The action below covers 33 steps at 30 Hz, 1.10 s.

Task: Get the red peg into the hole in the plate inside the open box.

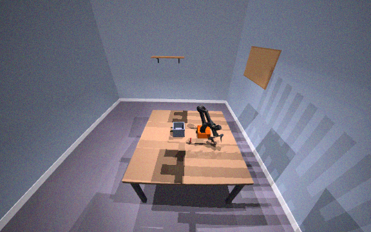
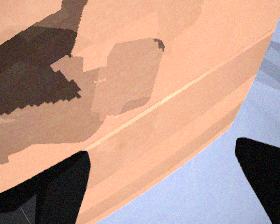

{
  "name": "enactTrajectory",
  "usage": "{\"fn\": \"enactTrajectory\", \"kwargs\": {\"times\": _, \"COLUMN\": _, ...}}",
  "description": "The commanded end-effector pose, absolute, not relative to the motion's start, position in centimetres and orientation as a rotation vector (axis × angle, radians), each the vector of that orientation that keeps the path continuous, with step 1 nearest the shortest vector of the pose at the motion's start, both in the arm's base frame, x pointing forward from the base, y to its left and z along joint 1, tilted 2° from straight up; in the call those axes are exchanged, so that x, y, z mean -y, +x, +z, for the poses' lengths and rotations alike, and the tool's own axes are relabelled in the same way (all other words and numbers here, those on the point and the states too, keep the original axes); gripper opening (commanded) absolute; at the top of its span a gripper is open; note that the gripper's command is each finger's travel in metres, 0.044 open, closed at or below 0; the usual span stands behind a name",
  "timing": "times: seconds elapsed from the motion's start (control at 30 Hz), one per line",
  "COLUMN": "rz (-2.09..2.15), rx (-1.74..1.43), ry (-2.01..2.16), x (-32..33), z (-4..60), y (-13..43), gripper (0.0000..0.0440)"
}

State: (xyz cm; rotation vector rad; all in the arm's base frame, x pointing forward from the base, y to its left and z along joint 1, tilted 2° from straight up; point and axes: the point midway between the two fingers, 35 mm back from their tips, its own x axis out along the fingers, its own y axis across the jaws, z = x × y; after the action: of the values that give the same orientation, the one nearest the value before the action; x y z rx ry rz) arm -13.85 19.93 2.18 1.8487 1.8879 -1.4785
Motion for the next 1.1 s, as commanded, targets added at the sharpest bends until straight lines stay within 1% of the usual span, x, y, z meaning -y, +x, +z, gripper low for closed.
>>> {"fn": "enactTrajectory", "kwargs": {"times": 0.0, "rz": -1.505, "rx": -1.860, "ry": 1.881, "x": -20.2, "z": 2.2, "y": -13.6, "gripper": 0.0416}}
{"fn": "enactTrajectory", "kwargs": {"times": 0.1, "rz": -1.600, "rx": -1.782, "ry": 1.963, "x": -20.7, "z": 2.3, "y": -13.1, "gripper": 0.0440}}
{"fn": "enactTrajectory", "kwargs": {"times": 0.6, "rz": -2.081, "rx": -1.349, "ry": 2.342, "x": -23.2, "z": 3.5, "y": -10.5, "gripper": 0.0440}}
{"fn": "enactTrajectory", "kwargs": {"times": 1.07, "rz": -2.487, "rx": -0.806, "ry": 2.657, "x": -24.8, "z": 4.7, "y": -7.6, "gripper": 0.0440}}
